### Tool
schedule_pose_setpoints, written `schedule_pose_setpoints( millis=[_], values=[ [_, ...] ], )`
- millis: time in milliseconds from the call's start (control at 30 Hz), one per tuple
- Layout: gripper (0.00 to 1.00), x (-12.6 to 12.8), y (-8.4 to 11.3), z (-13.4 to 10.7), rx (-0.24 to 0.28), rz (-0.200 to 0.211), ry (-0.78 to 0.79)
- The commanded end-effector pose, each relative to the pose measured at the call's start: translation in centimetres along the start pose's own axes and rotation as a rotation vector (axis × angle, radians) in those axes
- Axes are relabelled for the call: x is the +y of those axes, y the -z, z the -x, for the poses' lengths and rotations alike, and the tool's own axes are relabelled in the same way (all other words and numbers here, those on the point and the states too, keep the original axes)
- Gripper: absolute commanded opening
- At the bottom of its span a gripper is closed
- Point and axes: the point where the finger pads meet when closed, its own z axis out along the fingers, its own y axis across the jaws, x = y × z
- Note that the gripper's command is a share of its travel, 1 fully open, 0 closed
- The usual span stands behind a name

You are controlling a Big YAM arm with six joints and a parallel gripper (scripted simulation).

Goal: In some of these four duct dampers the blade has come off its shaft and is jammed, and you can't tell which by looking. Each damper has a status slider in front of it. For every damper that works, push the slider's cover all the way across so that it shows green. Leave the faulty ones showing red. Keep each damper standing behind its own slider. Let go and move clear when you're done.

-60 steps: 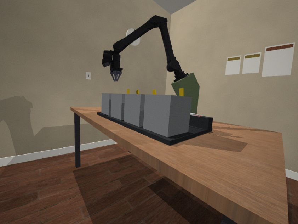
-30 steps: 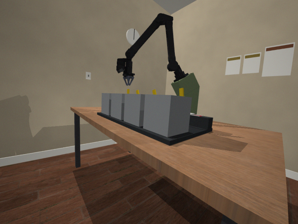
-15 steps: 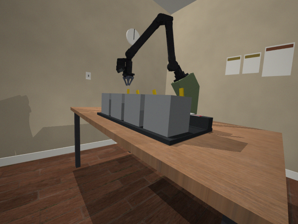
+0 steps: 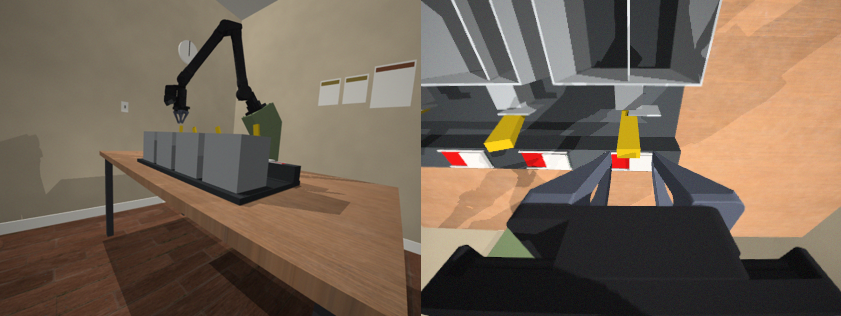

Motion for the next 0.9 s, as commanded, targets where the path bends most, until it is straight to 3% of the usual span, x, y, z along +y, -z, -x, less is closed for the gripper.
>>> schedule_pose_setpoints(
  millis=[0,867],
  values=[
    [0.36,0.7,-2.0,-0.4,0.014,0.015,-0.003],
    [0.36,0.8,-5.5,-0.7,0.015,0.014,-0.004]
  ],
)
